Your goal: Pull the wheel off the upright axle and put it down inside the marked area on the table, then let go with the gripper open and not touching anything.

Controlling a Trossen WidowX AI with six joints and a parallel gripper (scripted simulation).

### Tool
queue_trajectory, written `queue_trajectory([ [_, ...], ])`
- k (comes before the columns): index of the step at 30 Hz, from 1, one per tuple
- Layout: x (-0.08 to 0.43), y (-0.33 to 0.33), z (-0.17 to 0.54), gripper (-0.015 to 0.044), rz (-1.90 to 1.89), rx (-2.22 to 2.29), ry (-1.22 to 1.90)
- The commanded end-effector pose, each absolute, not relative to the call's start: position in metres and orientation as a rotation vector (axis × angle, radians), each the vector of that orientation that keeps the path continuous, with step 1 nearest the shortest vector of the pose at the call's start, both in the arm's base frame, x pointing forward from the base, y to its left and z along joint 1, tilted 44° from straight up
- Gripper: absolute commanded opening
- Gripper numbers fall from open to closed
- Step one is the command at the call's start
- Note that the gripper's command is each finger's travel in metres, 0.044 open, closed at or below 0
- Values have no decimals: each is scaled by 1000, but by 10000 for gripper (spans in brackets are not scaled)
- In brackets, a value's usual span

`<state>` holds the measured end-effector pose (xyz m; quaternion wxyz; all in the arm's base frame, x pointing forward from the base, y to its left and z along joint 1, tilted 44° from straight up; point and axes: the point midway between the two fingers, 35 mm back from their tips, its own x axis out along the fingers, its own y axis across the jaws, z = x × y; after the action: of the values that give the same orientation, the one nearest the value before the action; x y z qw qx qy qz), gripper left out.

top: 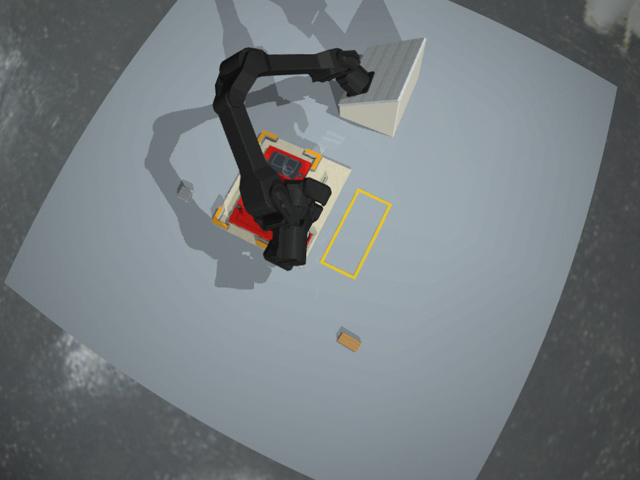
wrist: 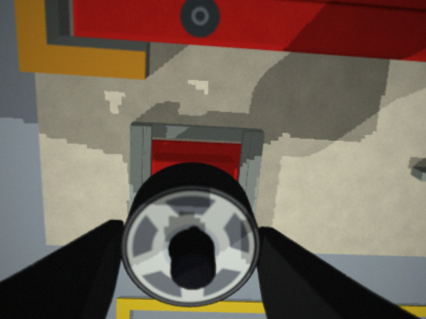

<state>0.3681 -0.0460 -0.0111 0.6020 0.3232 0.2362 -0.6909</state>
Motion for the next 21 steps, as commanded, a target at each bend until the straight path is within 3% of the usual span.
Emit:
queue_trajectory([
  [1, 368, -44, -10, 0, -1601, 749, 548],
  [21, 369, -39, -5, 0, -1601, 749, 549],
])
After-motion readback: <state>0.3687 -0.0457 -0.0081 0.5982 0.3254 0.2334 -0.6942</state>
